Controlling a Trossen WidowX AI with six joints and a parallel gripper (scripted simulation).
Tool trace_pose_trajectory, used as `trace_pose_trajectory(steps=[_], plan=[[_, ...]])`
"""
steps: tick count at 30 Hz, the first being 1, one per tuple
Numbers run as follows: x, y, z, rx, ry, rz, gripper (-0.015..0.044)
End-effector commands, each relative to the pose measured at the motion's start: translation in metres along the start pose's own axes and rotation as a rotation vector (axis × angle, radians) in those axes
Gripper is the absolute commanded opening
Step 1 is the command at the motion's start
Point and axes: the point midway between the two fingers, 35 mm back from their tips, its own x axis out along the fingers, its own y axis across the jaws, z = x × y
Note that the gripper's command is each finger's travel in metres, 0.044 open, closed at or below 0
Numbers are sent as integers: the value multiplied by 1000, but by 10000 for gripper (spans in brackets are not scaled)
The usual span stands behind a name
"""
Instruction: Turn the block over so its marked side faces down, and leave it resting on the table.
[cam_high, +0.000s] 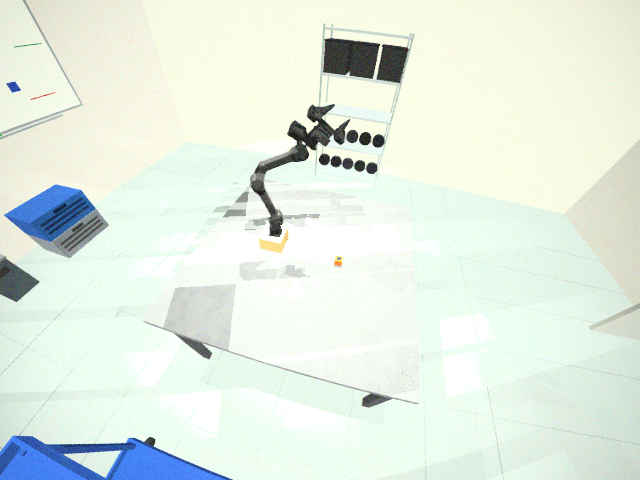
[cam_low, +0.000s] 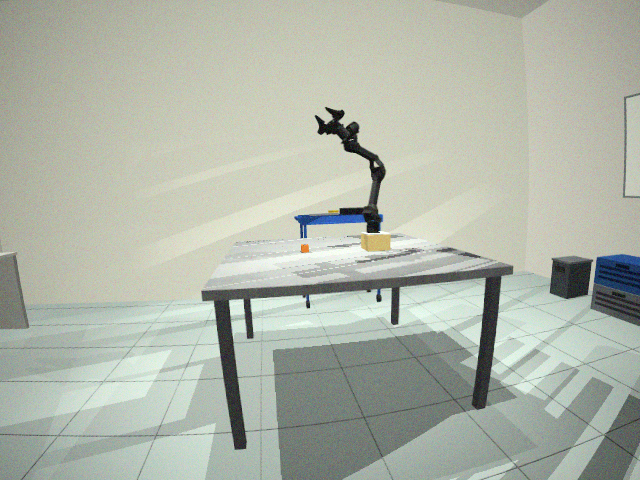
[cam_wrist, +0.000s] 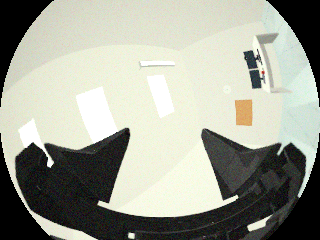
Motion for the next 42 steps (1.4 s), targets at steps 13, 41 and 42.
trace_pose_trajectory(steps=[13,41,42], plan=[[4,-164,37,-579,61,-427,440],[-251,-439,264,-1279,1140,-1849,440],[-266,-439,270,-1249,1213,-1898,440]])
